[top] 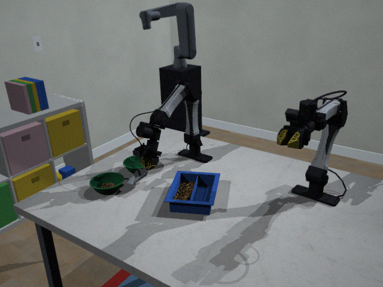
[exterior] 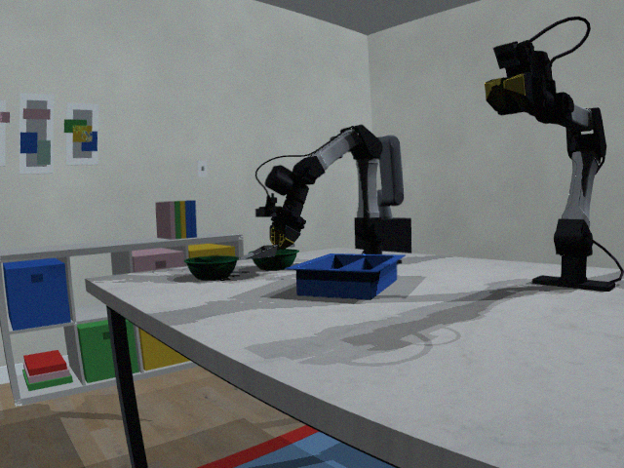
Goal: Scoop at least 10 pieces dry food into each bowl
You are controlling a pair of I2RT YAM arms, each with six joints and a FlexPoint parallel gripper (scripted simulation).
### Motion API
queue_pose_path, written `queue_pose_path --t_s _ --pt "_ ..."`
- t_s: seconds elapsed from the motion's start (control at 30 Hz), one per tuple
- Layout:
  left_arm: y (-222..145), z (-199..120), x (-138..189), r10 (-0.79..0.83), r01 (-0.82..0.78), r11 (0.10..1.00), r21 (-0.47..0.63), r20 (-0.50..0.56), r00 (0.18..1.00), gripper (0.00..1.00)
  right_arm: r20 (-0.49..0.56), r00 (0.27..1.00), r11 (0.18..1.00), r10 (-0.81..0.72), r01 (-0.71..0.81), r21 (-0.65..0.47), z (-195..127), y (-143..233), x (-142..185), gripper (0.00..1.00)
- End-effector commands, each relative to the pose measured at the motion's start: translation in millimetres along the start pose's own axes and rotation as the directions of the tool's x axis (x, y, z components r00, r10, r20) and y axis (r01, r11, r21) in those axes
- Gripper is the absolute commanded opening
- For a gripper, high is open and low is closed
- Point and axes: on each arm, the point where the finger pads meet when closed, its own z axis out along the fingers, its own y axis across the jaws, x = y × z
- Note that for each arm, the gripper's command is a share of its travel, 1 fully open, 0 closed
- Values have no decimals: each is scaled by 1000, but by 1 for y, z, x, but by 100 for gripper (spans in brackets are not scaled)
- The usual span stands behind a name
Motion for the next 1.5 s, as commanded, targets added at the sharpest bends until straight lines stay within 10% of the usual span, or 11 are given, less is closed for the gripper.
queue_pose_path --t_s 0.0,1.47 --pt "0 1 8 -6 6 1000 1 -22 1000 28 -4 1000 999 12 -12 52 -11 13 11 0" --pt "0 1 8 -6 6 1000 1 -22 1000 28 -7 999 997 -34 35 65 14 33 32 0"
